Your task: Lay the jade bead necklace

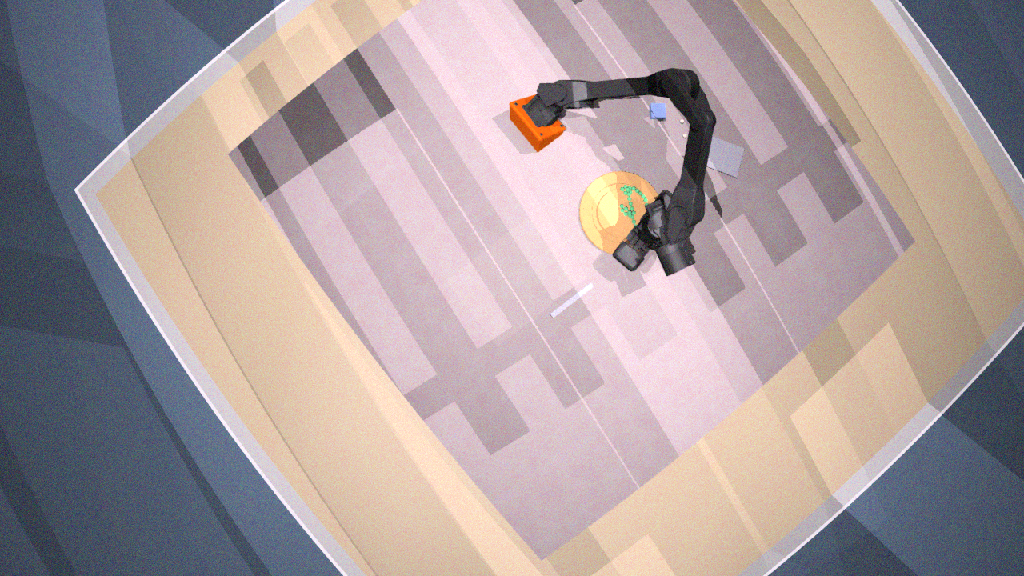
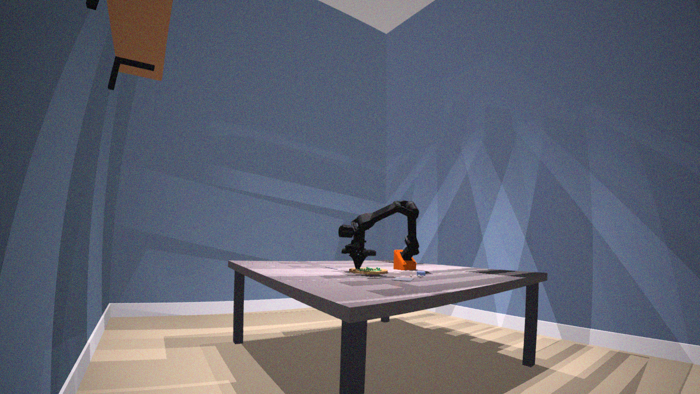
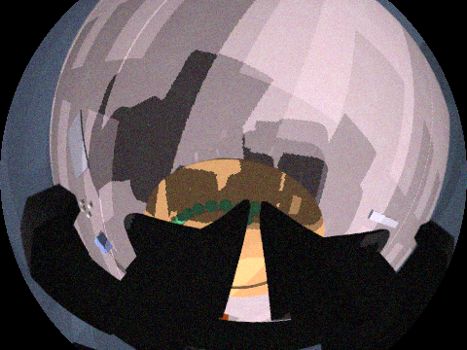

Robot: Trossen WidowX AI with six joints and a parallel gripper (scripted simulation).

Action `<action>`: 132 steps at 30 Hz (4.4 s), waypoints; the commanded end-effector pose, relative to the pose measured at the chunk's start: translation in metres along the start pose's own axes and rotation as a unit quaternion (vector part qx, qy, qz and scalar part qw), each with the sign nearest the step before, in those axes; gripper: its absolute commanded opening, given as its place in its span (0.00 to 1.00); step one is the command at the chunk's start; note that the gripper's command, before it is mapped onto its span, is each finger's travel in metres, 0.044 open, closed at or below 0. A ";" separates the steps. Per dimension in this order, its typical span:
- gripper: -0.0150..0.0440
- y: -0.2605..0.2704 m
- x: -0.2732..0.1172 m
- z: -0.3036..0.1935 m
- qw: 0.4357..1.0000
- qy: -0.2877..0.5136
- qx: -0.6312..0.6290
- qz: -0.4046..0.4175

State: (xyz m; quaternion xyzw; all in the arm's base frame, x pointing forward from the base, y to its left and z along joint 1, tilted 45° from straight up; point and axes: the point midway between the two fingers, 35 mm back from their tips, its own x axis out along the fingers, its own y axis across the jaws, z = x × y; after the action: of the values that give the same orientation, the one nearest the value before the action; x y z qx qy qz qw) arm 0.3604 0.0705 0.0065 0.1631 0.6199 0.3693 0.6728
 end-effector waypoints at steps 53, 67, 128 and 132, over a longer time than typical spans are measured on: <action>0.25 0.001 0.003 -0.003 1.000 0.007 0.006 0.003; 0.25 0.001 0.003 -0.003 1.000 0.007 0.006 0.003; 1.00 0.001 -0.005 -0.002 1.000 0.007 0.006 0.003; 1.00 0.001 -0.005 -0.002 1.000 0.007 0.006 0.003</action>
State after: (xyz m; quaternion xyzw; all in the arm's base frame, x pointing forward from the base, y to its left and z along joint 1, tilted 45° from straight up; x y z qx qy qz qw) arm 0.3582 0.0676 0.0105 0.1689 0.6263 0.3677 0.6664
